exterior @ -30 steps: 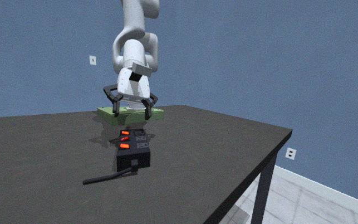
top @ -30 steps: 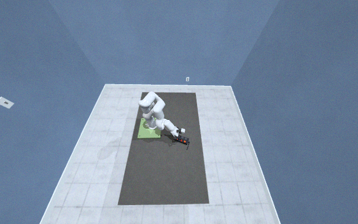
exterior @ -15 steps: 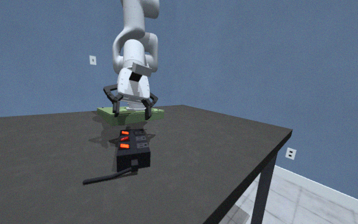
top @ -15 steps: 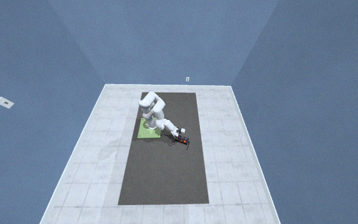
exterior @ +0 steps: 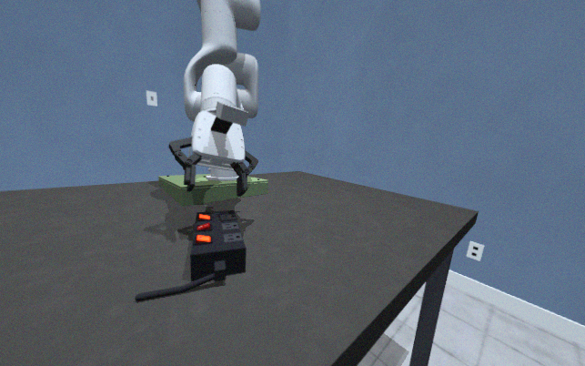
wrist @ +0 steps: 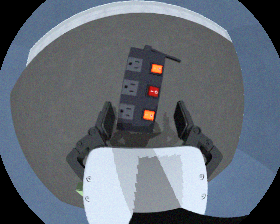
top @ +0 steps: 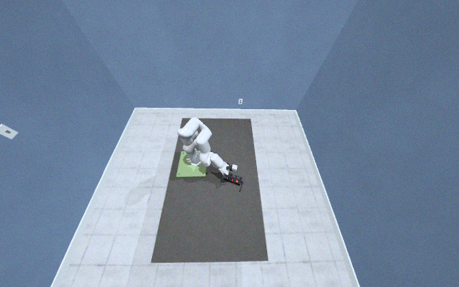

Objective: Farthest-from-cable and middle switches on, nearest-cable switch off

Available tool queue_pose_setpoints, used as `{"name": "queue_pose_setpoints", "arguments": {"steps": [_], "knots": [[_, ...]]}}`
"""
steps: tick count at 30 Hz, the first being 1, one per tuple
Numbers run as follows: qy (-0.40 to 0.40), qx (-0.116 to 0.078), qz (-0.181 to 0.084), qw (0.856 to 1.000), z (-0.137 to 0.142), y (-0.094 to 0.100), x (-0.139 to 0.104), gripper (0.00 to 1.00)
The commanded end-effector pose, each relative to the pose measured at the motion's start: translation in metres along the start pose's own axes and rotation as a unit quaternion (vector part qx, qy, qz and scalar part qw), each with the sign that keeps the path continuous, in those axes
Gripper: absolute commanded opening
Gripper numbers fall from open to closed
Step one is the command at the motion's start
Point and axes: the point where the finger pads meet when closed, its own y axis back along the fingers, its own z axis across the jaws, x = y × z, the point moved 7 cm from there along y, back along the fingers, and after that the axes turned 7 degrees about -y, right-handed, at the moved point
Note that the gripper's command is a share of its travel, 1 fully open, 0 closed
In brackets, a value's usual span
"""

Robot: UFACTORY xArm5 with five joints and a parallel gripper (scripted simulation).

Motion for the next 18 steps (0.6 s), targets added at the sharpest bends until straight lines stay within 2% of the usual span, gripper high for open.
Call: {"name": "queue_pose_setpoints", "arguments": {"steps": [1,13,18], "knots": [[0.000,0.000,0.001,1.000,0.0002,0.0002,0.0011,1.00],[-0.002,0.000,0.001,1.000,0.0003,0.0000,0.0013,1.00],[-0.053,0.003,-0.022,0.998,0.0037,-0.0071,0.0100,1.00]]}}
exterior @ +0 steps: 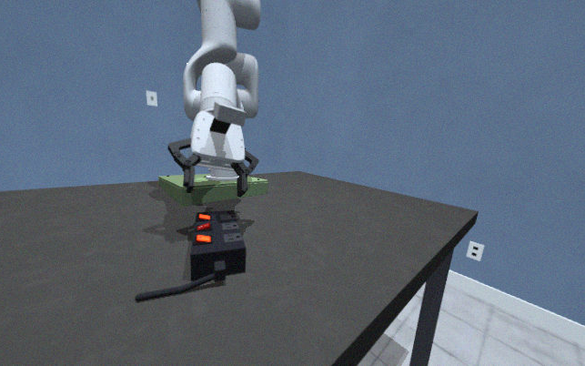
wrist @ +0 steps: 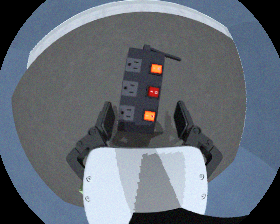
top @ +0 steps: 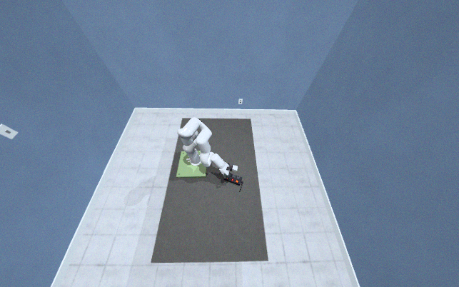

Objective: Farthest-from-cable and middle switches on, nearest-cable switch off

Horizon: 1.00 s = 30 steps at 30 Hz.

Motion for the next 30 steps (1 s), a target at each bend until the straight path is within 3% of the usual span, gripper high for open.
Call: {"name": "queue_pose_setpoints", "arguments": {"steps": [1,3,6,9,12,14,16,17,18,19,21,22,23,24,25,26,29,30], "knots": [[-0.057,0.002,-0.023,0.998,0.004,-0.007,0.012,1.00],[-0.113,0.002,-0.048,0.993,0.007,-0.012,0.021,1.00],[-0.145,0.000,-0.062,0.987,0.009,-0.015,0.027,1.00],[-0.218,-0.006,-0.094,0.971,0.014,-0.019,0.040,1.00],[-0.218,-0.006,-0.094,0.971,0.014,-0.019,0.040,1.00],[-0.296,-0.018,-0.128,0.946,0.019,-0.020,0.053,1.00],[-0.296,-0.018,-0.128,0.946,0.019,-0.020,0.053,1.00],[-0.335,-0.026,-0.146,0.931,0.022,-0.019,0.060,1.00],[-0.335,-0.026,-0.146,0.931,0.022,-0.019,0.060,1.00],[-0.373,-0.036,-0.162,0.913,0.025,-0.017,0.067,1.00],[-0.373,-0.036,-0.162,0.913,0.025,-0.017,0.067,1.00],[-0.410,-0.047,-0.178,0.894,0.028,-0.015,0.074,1.00],[-0.410,-0.047,-0.178,0.894,0.028,-0.015,0.074,1.00],[-0.444,-0.058,-0.192,0.873,0.030,-0.011,0.080,1.00],[-0.444,-0.058,-0.192,0.873,0.030,-0.011,0.080,1.00],[-0.476,-0.070,-0.206,0.852,0.033,-0.007,0.086,1.00],[-0.476,-0.070,-0.206,0.852,0.033,-0.007,0.086,1.00],[-0.505,-0.083,-0.218,0.831,0.035,-0.003,0.091,1.00]]}}
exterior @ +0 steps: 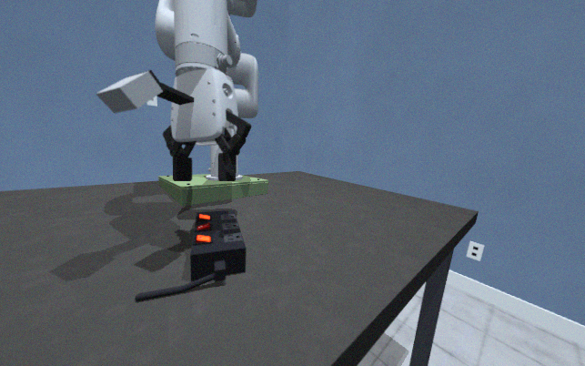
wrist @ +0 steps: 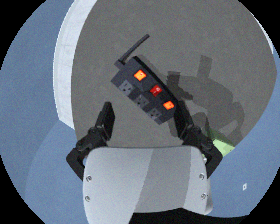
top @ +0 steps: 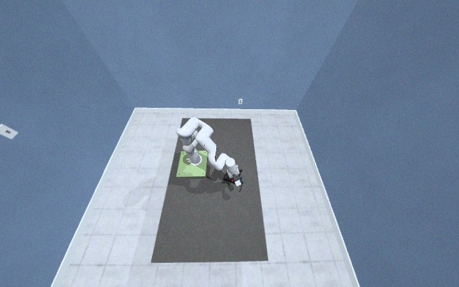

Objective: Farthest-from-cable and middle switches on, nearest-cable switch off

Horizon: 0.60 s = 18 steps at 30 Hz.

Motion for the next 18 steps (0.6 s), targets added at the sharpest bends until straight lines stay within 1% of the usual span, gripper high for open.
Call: {"name": "queue_pose_setpoints", "arguments": {"steps": [1,2,3,4,6,7,10,12,18], "knots": [[-0.084,-0.034,-0.030,0.995,-0.005,0.013,0.009,1.00],[-0.084,-0.034,-0.030,0.995,-0.005,0.013,0.009,1.00],[-0.114,-0.045,-0.037,0.992,-0.006,0.019,0.011,1.00],[-0.114,-0.045,-0.037,0.992,-0.006,0.019,0.011,1.00],[-0.161,-0.063,-0.048,0.984,-0.007,0.029,0.015,1.00],[-0.161,-0.063,-0.048,0.984,-0.007,0.029,0.015,1.00],[-0.201,-0.080,-0.055,0.975,-0.008,0.038,0.017,1.00],[-0.211,-0.084,-0.057,0.972,-0.008,0.041,0.018,1.00],[-0.213,-0.084,-0.057,0.972,-0.008,0.041,0.018,1.00]]}}
